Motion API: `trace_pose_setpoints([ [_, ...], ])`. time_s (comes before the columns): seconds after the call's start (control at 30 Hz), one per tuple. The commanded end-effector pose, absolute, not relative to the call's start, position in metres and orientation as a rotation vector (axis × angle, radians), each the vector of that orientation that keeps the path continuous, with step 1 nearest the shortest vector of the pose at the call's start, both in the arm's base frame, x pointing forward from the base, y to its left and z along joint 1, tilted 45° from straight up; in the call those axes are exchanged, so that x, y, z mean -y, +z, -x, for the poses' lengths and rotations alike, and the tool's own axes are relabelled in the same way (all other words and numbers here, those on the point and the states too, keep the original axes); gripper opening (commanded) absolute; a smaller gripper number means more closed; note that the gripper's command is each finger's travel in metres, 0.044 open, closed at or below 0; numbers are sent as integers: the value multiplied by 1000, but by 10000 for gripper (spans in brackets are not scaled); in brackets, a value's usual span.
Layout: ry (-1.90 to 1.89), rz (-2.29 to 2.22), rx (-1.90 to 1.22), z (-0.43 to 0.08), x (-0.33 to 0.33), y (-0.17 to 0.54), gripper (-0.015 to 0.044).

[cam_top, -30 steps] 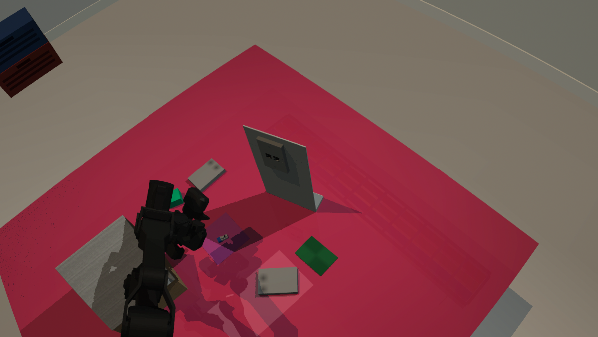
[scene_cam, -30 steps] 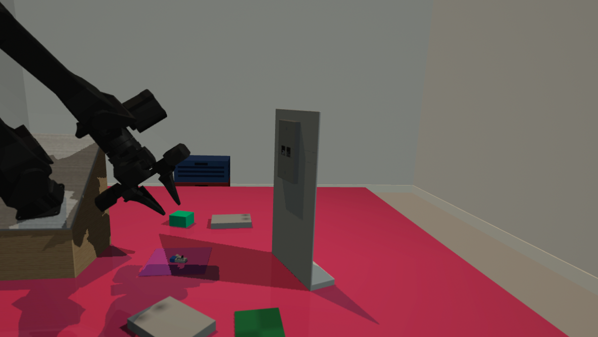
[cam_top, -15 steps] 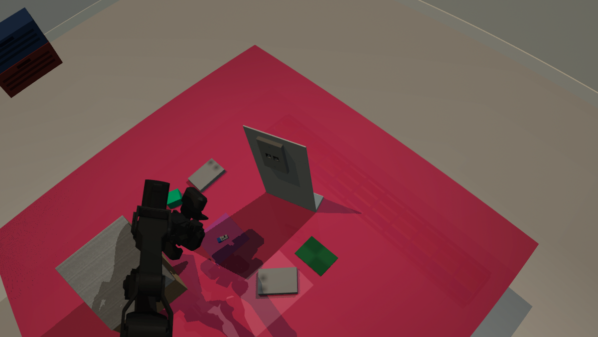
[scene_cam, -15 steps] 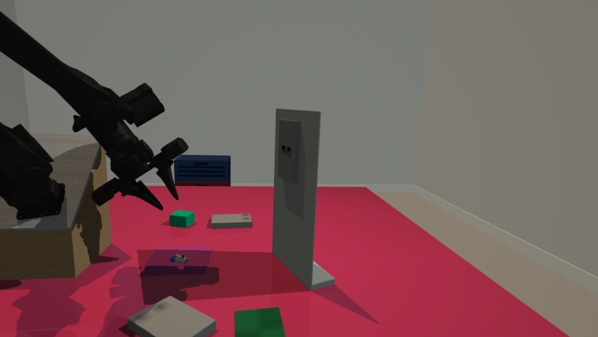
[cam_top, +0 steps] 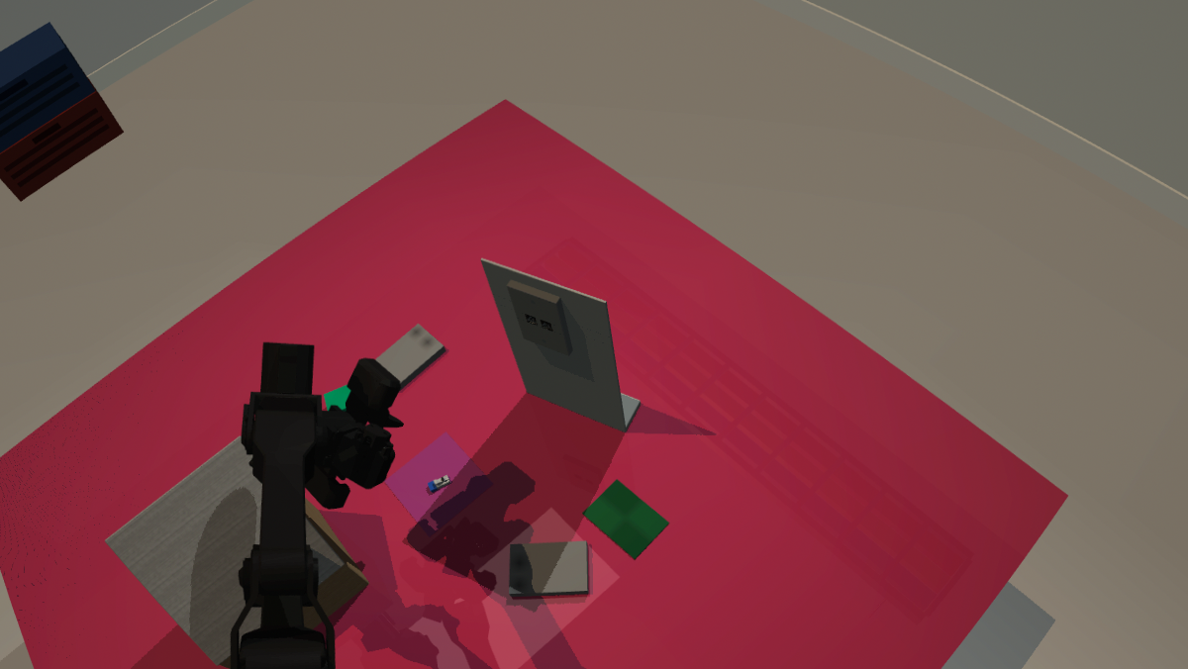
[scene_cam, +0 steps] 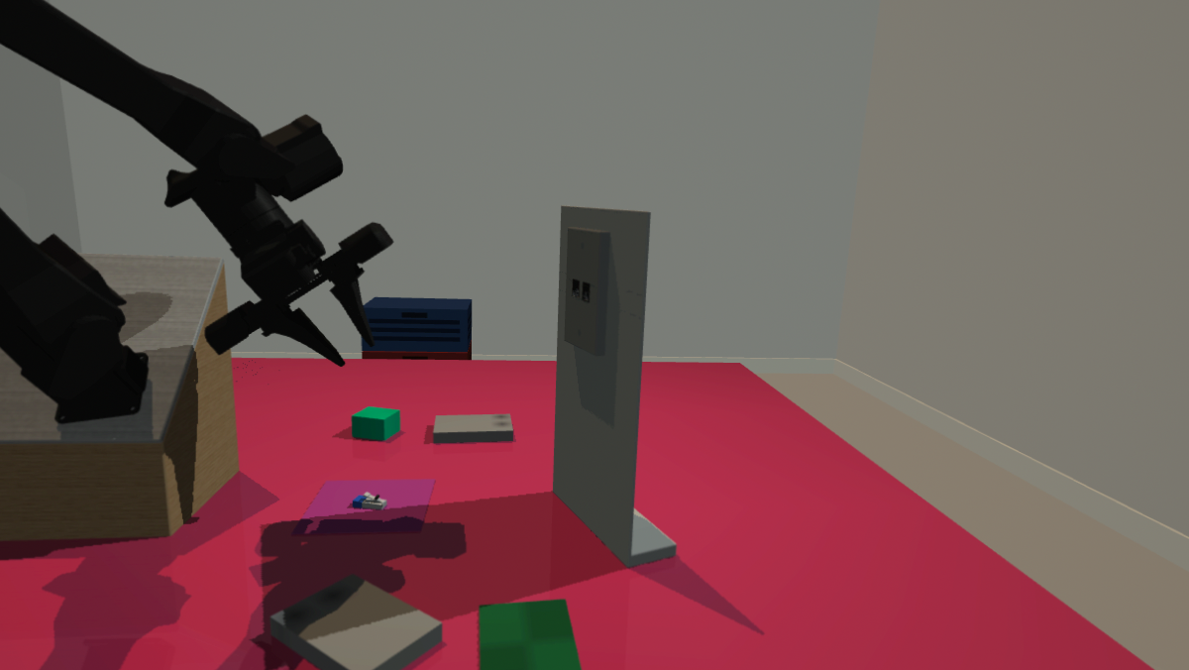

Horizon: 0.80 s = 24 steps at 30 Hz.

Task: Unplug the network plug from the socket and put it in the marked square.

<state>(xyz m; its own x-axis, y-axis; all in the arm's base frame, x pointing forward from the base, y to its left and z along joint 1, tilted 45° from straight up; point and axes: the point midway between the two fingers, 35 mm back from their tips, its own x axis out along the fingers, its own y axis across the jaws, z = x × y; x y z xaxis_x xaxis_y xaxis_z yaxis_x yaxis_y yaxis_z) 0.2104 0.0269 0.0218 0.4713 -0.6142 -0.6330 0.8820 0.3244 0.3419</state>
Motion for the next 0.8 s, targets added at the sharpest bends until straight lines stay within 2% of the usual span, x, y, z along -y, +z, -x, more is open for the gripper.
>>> trace_pose_setpoints([
  [0.0,-1022,-735,-430,-212,-35,29,156],
  [0.63,-1018,-736,-414,-212,-69,74,156],
  [0.77,-1018,-736,-414,-212,-69,74,261],
])
